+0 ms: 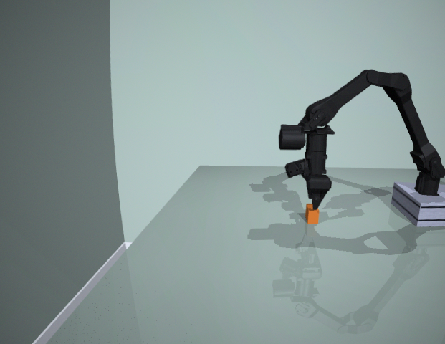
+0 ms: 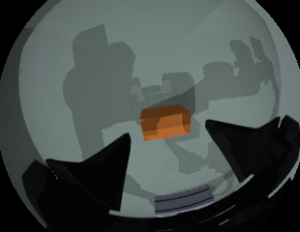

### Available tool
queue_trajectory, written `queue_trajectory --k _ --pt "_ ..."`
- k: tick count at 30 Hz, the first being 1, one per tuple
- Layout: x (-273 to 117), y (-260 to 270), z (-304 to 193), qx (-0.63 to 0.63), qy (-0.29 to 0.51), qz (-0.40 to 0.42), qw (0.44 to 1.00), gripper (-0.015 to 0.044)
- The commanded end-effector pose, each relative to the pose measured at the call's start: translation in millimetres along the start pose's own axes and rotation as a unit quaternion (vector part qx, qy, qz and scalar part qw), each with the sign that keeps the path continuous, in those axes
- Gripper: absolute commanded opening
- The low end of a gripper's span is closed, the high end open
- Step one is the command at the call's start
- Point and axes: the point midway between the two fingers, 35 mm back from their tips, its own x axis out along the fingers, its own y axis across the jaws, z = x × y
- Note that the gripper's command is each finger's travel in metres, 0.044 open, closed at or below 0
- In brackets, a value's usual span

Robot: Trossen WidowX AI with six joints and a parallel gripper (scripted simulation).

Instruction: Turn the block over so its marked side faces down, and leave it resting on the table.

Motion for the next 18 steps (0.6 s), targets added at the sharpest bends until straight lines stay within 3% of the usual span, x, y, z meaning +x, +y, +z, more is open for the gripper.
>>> queue_trajectory --k 1,13,18 --pt "9.3 0.7 -1.1 0.0 0.004 0.002 1.0 0.044" --pt "26.5 0.8 -1.8 0.0 0.004 0.002 1.0 0.044" --pt "26.5 0.8 -1.8 0.0 0.004 0.002 1.0 0.0309"
